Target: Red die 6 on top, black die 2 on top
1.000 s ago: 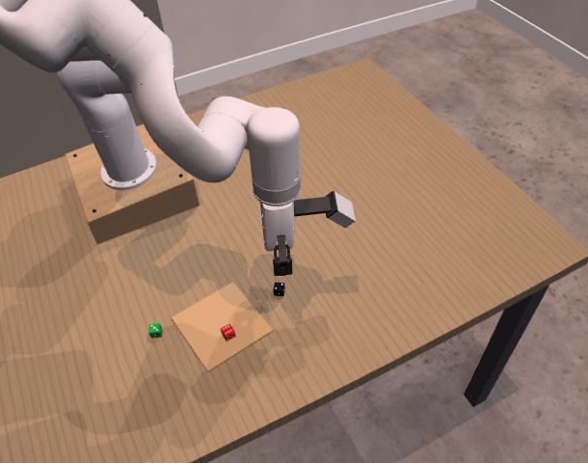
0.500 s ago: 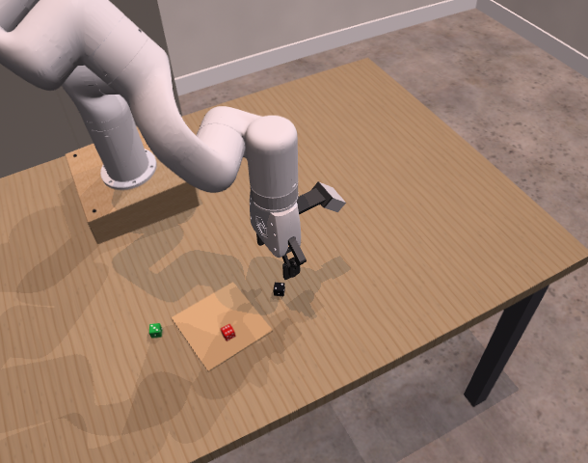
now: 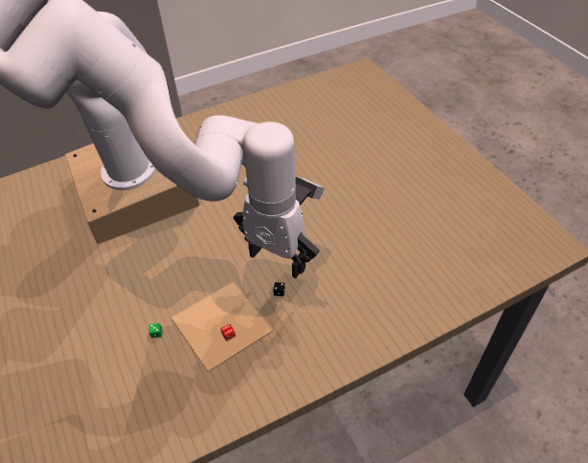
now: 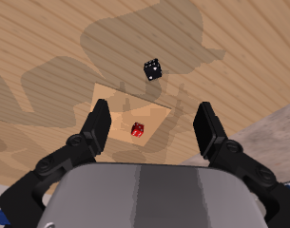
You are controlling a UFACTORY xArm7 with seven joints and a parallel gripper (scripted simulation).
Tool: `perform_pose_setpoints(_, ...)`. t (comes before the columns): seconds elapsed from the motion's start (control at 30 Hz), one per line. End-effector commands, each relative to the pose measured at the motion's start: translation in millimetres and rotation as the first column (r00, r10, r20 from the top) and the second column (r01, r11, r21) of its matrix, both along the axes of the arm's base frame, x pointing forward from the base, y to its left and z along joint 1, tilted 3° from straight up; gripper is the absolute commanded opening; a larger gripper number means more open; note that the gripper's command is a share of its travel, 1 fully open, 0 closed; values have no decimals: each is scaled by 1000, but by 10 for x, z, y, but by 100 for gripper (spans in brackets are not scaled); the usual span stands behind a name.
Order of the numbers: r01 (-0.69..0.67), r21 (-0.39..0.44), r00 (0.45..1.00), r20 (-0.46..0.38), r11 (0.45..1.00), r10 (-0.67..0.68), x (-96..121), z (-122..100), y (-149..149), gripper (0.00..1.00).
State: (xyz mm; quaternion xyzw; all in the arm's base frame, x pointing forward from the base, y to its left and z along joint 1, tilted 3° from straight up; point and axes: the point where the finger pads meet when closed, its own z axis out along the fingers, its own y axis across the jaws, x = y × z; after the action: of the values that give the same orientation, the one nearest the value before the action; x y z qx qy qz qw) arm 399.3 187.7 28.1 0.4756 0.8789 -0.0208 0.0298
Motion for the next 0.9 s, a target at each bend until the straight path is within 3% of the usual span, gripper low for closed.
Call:
perform_pose_setpoints(0.0,-84,6,996,-8,996,84,10,-8,4,100)
perform_pose_setpoints(0.07,-209,6,978,-12,978,209,8,-36,-1,100)
perform_pose_setpoints(0.17,-288,6,958,-14,958,288,8,-53,-3,100)
perform_pose_setpoints(0.37,-348,6,937,-16,937,348,8,-66,-4,100)
perform_pose_setpoints(0.4,-348,6,937,-16,937,348,8,-66,-4,36)
perform_pose_setpoints(0.87,-348,6,937,-16,937,348,8,-66,-4,36)
